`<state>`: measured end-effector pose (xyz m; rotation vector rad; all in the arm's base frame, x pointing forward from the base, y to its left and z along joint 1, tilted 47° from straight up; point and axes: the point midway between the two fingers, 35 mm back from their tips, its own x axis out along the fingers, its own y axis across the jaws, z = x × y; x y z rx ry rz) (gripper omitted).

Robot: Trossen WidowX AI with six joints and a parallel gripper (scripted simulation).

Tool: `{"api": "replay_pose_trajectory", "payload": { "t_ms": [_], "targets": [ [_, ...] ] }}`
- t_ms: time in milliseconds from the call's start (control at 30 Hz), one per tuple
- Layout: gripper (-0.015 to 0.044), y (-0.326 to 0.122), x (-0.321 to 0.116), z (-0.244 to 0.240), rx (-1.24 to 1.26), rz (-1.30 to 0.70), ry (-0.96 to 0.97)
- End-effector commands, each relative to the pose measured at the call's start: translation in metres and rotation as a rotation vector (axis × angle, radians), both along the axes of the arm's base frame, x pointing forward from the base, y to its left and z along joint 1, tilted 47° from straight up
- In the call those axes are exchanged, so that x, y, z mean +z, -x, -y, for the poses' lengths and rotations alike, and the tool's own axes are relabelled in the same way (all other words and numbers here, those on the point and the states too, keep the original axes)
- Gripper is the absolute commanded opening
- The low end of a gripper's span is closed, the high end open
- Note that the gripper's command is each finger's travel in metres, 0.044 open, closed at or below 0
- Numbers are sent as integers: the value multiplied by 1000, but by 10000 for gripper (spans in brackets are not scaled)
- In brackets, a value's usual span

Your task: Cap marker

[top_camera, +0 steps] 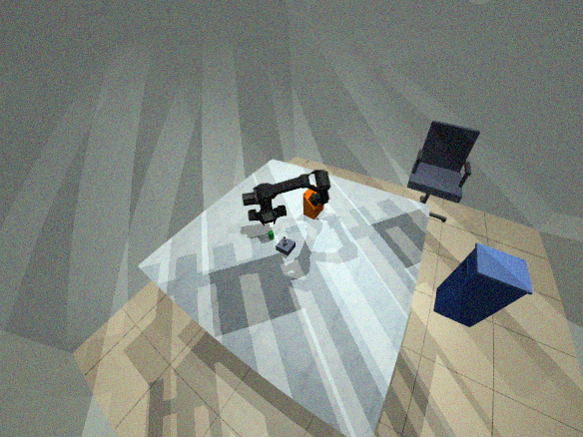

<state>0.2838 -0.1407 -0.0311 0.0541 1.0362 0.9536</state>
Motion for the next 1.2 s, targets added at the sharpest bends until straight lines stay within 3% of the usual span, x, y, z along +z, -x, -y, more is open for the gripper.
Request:
{"api": "replay_pose_trajectory", "payload": {
  "t_ms": [0,1167],
  "targets": [
    [242,-3,-19,-21,8,-7,-13],
    [242,-15,-61,-61,7,-6,-15]
  ]
}}
